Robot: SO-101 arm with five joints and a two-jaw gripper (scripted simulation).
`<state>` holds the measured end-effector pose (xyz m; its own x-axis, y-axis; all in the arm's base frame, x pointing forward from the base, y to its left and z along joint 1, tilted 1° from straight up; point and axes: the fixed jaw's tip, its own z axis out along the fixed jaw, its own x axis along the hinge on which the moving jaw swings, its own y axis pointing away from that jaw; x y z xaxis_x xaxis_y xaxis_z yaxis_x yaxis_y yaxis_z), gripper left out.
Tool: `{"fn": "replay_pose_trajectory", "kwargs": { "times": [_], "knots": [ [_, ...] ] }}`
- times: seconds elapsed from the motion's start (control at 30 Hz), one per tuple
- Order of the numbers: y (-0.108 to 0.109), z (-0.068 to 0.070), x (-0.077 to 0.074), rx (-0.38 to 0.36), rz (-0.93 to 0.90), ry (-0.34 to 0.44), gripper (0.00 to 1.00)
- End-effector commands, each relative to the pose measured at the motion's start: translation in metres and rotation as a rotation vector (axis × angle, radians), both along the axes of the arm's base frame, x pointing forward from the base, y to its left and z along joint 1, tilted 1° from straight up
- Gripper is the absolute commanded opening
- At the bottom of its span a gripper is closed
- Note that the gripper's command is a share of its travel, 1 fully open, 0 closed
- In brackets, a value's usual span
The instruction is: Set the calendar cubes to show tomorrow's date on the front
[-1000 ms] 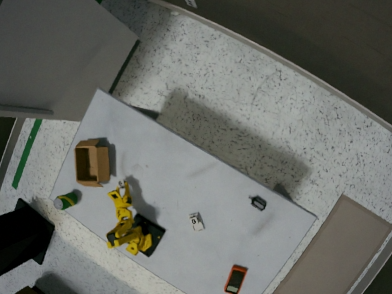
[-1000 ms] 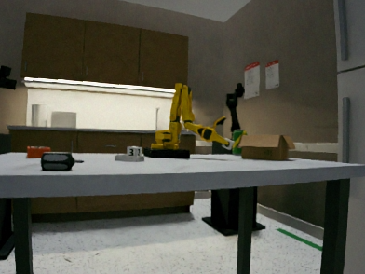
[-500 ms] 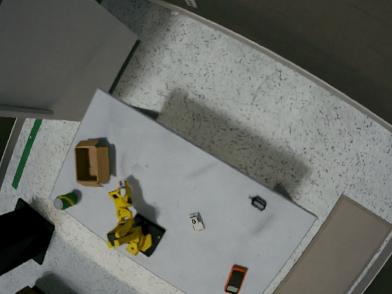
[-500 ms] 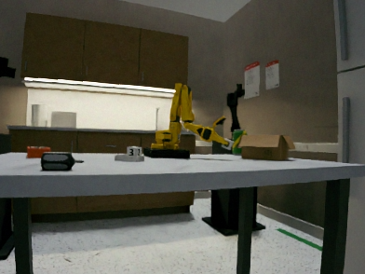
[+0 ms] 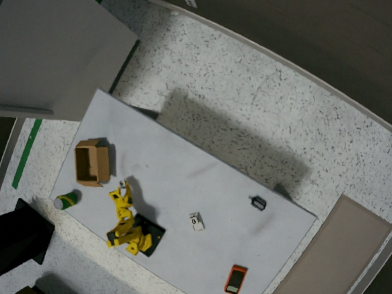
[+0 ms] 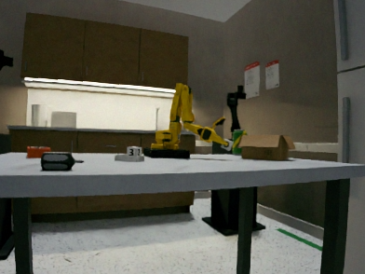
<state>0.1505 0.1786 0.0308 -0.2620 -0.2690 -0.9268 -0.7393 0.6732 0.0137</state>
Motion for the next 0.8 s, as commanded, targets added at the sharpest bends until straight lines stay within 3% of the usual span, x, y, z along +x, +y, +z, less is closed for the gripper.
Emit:
{"fn": "replay_pose_trajectory", "kwargs": {
  "times": [0.0,0.77],
  "knots": [
    [-0.0023,-0.0041,-0.0002,-0.009,-0.003,-0.001,0.00],
    [-0.0024,-0.0119,-0.0003,-0.009,-0.003,-0.001,0.00]
  ]
}}
